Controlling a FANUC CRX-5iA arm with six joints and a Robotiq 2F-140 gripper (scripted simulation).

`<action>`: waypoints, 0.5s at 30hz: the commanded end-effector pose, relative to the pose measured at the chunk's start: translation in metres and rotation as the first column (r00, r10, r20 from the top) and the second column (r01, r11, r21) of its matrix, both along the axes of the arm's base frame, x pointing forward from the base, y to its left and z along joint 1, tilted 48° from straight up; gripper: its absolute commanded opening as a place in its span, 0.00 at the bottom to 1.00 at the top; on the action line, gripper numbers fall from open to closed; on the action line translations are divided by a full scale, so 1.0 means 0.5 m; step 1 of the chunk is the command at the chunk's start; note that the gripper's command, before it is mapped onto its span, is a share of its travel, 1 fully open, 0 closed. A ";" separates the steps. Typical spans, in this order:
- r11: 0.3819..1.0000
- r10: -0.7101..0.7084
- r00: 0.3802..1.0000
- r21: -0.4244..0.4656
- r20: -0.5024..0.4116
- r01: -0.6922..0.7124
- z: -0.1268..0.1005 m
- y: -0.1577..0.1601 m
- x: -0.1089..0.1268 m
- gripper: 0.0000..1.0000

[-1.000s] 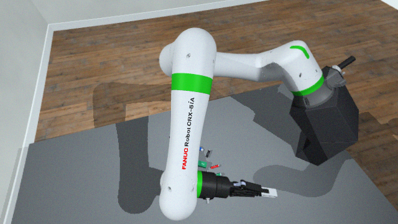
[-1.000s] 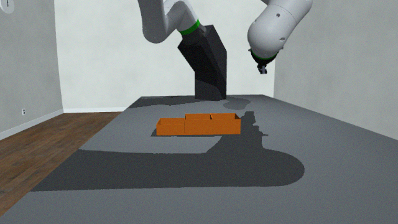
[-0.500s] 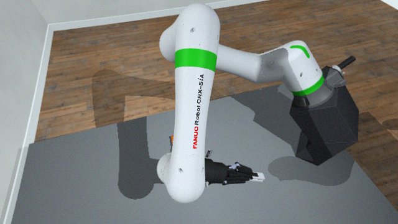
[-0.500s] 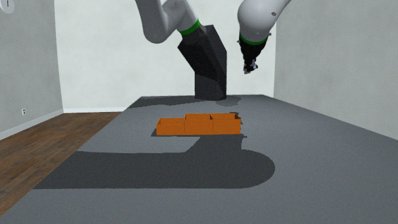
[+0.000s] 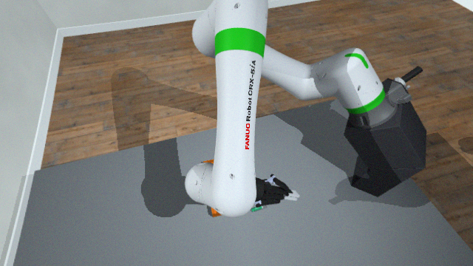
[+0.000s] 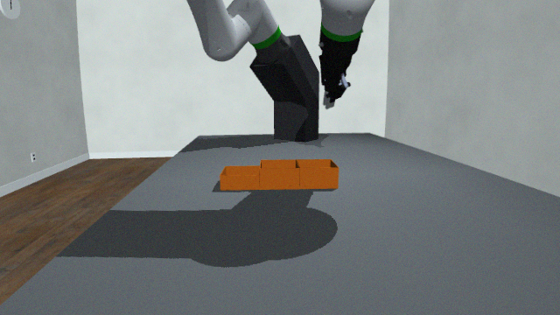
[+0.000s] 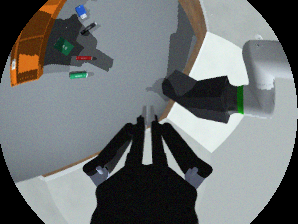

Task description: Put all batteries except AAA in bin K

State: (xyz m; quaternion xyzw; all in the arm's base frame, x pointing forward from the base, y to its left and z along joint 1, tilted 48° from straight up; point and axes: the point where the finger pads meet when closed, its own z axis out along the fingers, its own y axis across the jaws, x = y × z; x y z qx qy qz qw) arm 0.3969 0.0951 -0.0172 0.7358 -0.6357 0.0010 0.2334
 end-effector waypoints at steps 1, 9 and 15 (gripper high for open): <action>0.988 0.151 0.988 -0.022 0.037 -0.150 0.037 -0.044 0.015 0.05; 0.954 0.298 0.953 -0.056 0.056 -0.295 0.075 -0.082 0.034 0.05; 0.905 0.422 0.904 -0.089 0.063 -0.416 0.110 -0.110 0.051 0.05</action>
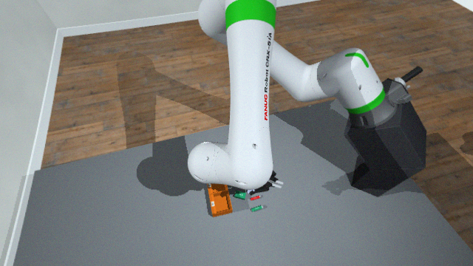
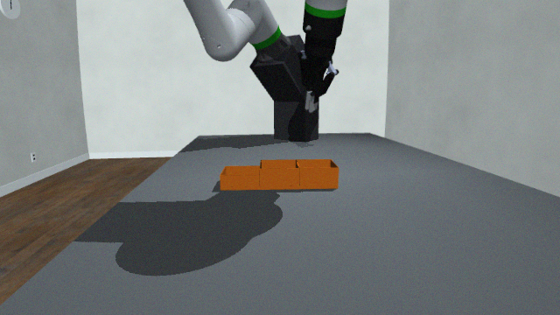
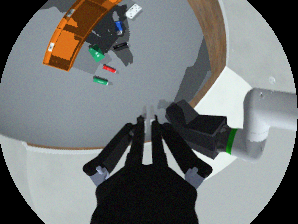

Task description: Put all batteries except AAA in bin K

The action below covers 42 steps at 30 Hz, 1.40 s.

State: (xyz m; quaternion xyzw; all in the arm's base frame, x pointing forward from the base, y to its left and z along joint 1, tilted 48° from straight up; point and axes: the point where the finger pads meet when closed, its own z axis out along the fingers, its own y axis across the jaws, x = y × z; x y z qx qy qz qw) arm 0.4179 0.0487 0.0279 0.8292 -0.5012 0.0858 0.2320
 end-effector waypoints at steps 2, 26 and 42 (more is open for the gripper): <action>0.984 0.175 0.984 -0.036 0.025 -0.174 0.046 -0.035 0.022 0.05; 0.665 0.726 0.687 -0.227 -0.028 -0.712 0.182 -0.075 0.081 0.05; 0.395 0.886 0.448 -0.308 -0.123 -0.865 0.230 -0.057 0.092 0.05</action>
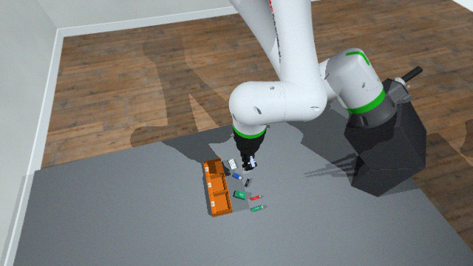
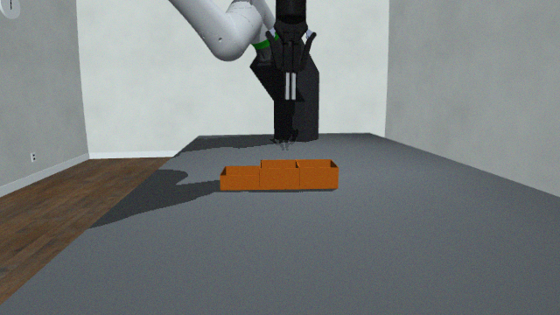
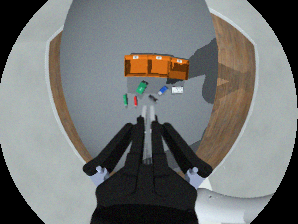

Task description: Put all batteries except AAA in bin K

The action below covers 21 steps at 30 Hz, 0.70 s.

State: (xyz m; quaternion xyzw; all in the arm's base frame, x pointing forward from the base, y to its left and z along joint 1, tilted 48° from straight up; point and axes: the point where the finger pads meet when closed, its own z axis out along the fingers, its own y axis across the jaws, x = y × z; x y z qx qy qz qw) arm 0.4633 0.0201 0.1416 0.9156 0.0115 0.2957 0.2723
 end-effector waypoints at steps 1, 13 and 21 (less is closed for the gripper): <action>1.000 0.027 1.000 -0.005 0.005 -0.027 0.003 0.000 0.001 0.05; 0.999 -0.015 0.999 0.029 0.035 0.014 0.026 -0.070 0.069 0.05; 0.999 -0.015 0.999 0.029 0.035 0.014 0.057 -0.157 0.153 0.05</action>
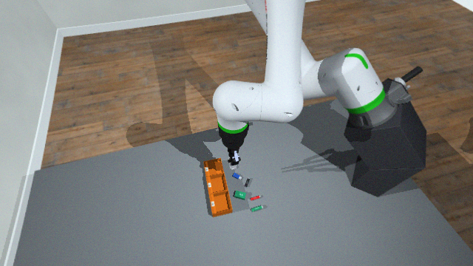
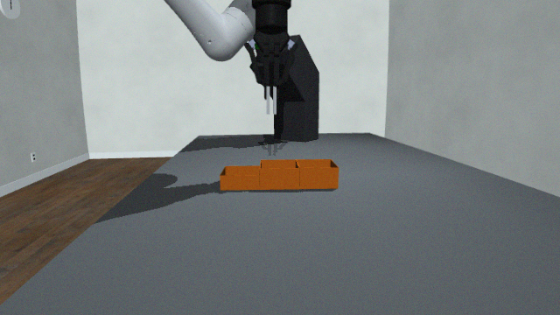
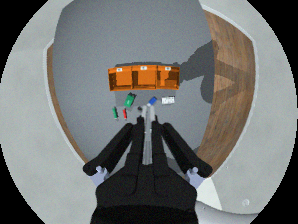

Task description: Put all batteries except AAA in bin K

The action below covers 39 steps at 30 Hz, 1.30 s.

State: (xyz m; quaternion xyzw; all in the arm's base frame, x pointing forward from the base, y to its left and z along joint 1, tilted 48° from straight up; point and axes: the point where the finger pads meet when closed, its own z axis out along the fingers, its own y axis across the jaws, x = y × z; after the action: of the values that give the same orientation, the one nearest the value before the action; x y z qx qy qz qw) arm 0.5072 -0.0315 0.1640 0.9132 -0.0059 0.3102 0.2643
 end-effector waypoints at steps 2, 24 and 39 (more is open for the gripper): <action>1.000 0.005 1.000 0.005 -0.002 -0.005 0.019 -0.073 0.084 0.05; 1.000 0.005 1.000 0.005 -0.002 -0.005 0.045 -0.178 0.190 0.05; 1.000 0.005 1.000 0.005 -0.002 -0.005 -0.001 -0.211 0.229 0.05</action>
State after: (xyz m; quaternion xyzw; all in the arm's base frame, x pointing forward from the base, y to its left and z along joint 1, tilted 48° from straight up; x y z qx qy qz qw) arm 0.6182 -0.1348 0.1662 0.9146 -0.0042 0.3089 0.2609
